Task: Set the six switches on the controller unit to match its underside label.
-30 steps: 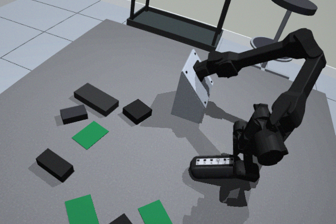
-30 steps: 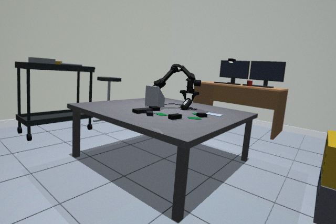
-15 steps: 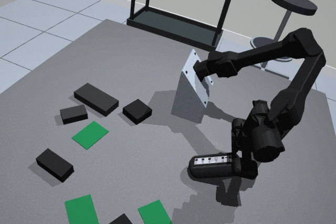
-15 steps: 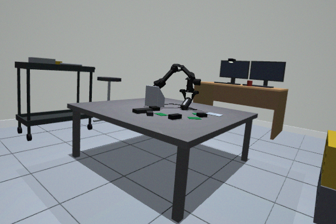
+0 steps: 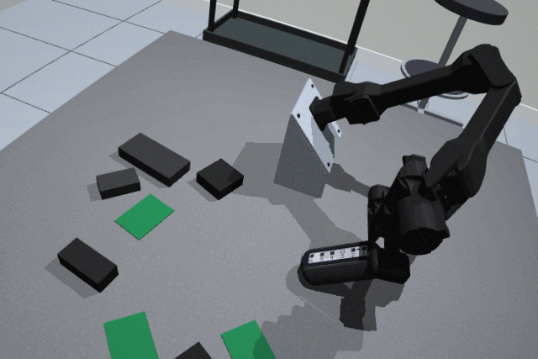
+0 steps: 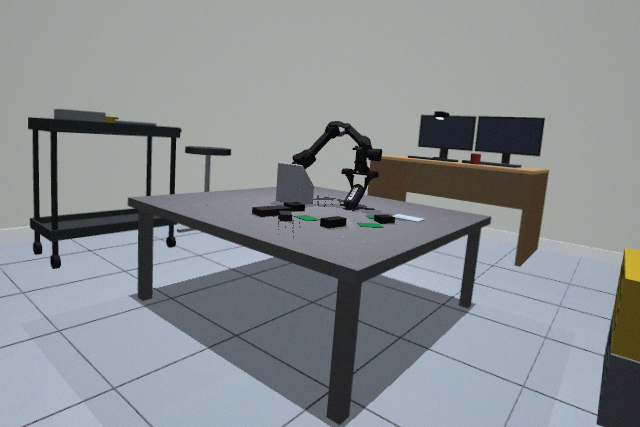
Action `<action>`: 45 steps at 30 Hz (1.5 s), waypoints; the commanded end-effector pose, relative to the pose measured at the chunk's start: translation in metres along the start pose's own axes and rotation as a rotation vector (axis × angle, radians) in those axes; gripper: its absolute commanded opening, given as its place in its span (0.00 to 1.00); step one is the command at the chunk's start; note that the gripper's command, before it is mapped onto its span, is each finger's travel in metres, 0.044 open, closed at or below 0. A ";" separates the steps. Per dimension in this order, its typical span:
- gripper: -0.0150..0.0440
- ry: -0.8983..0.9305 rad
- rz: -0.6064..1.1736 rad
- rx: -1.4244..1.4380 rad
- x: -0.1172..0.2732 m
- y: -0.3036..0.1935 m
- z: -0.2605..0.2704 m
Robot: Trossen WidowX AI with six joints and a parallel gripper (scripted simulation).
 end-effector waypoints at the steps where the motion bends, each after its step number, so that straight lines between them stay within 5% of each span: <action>1: 0.82 -0.005 0.007 0.001 0.004 -0.005 -0.001; 45: 0.83 -0.005 0.009 0.000 0.022 -0.036 -0.003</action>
Point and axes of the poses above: the point midway between the two fingers, 35 mm back from their tips, its own x axis back along the fingers, its own z axis across the jaws, y = z × x, the point moved 8 cm from there along x, back along the fingers, and after that the axes turned 4 degrees about -x, right-handed, at the moved point
